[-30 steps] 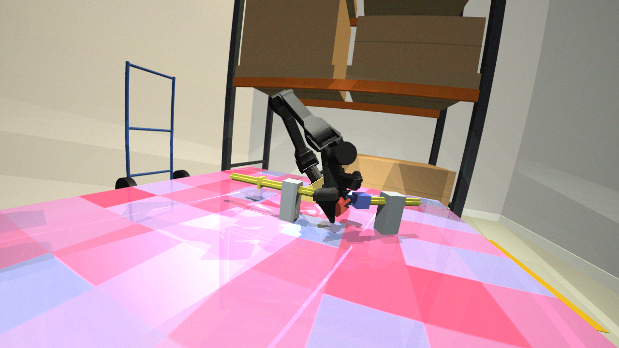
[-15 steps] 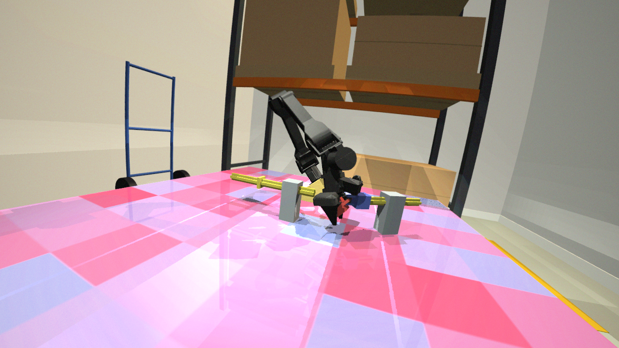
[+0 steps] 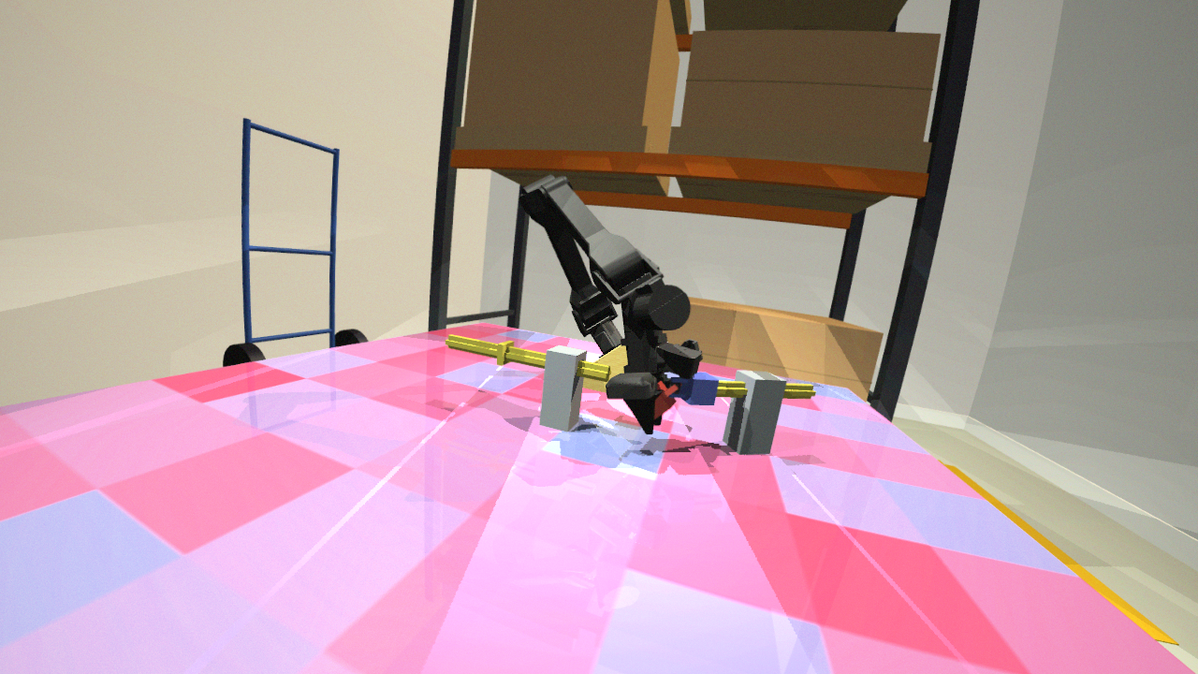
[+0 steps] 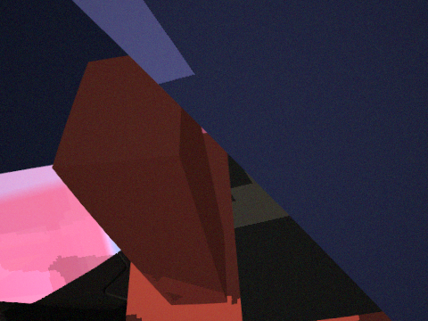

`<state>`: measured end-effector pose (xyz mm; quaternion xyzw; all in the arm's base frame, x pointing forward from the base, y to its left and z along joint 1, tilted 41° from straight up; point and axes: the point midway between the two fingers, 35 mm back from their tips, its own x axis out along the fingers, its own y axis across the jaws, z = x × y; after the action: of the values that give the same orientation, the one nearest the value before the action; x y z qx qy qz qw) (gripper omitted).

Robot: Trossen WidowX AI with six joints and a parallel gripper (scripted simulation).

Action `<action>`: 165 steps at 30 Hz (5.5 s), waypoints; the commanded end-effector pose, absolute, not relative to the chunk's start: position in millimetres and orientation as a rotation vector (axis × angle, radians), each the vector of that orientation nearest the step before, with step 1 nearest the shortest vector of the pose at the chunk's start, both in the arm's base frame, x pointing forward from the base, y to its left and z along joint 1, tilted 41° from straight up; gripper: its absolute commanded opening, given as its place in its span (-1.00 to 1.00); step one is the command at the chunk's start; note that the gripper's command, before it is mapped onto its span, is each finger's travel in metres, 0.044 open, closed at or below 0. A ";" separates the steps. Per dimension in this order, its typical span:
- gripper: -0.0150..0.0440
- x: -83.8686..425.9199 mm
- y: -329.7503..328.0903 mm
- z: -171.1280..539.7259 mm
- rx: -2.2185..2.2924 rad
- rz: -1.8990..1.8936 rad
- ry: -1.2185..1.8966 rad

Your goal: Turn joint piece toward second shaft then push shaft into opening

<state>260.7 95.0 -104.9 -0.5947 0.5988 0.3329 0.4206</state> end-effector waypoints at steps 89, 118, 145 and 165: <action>0.01 260.7 95.0 -104.9 -1.490 0.834 1.500; -0.49 260.1 94.0 -93.4 -1.654 0.717 1.673; -0.49 259.8 98.1 -72.1 -1.782 0.605 1.869; -0.49 259.5 98.4 -70.5 -1.775 0.600 1.881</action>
<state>259.6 98.4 -70.5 -0.6491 0.6876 0.2191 0.2408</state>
